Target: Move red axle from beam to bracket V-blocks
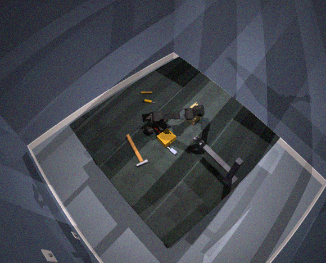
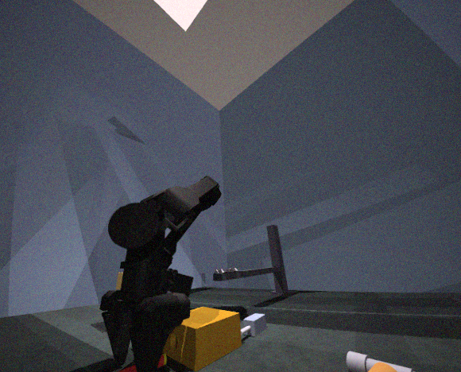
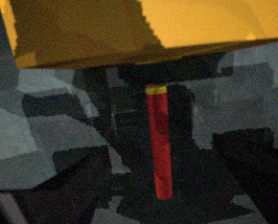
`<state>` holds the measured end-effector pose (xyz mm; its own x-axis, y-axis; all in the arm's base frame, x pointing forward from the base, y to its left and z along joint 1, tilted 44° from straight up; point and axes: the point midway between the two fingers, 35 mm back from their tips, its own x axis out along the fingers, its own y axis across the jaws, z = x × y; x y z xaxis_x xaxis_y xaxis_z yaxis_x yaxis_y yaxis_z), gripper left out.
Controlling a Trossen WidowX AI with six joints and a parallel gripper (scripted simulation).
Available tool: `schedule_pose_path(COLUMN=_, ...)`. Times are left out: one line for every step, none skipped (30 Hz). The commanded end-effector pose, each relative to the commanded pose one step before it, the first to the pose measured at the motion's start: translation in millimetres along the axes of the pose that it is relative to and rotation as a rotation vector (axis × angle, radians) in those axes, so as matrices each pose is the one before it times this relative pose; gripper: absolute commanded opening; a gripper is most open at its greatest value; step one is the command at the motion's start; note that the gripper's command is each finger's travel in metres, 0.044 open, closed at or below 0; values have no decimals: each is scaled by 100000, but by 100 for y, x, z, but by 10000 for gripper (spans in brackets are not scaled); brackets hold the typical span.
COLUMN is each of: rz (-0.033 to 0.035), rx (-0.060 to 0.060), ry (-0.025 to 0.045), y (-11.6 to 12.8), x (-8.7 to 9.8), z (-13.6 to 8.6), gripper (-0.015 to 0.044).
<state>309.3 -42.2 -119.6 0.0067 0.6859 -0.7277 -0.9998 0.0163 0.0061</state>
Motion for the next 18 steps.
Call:
schedule_pose_path(rz=-2, rx=-124, ry=42, y=-35, x=-24, z=11, gripper=361)
schedule_pose_path(rz=0, rx=0, ry=0, y=0, x=0, z=0, gripper=335)
schedule_pose_path(rz=0, rx=0, ry=0, y=0, x=0, z=0, gripper=309)
schedule_pose_path(rz=0, rx=0, ry=0, y=0, x=0, z=0, gripper=282)
schedule_pose_path(rz=0, rx=0, ry=0, y=0, x=0, z=0, gripper=256)
schedule_pose_path(rz=0, rx=0, ry=0, y=0, x=0, z=0, gripper=230)
schedule_pose_path(rz=0, rx=0, ry=0, y=0, x=0, z=0, gripper=204)
schedule_pose_path(rz=0, rx=0, ry=0, y=0, x=0, z=0, gripper=177)
schedule_pose_path(rz=0, rx=0, ry=0, y=0, x=0, z=0, gripper=151)
schedule_pose_path(rz=0, rx=0, ry=0, y=0, x=0, z=0, gripper=125)
schedule_pose_path(rz=0, rx=0, ry=0, y=0, x=0, z=0, gripper=99)
schedule_pose_path(rz=0, rx=0, ry=0, y=0, x=0, z=0, gripper=72)
schedule_pose_path(rz=0, rx=0, ry=0, y=0, x=0, z=0, gripper=46)
schedule_pose_path(rz=0, rx=0, ry=0, y=0, x=0, z=0, gripper=20)
schedule_pose_path(rz=0, rx=0, ry=0, y=0, x=0, z=0, gripper=13)
schedule_pose_path(rz=0, rx=0, ry=0, y=0, x=0, z=0, gripper=7)
schedule_pose_path(rz=0, rx=0, ry=0, y=0, x=0, z=0, gripper=0)
schedule_pose_path(rz=0, rx=0, ry=0, y=0, x=0, z=0, gripper=0)
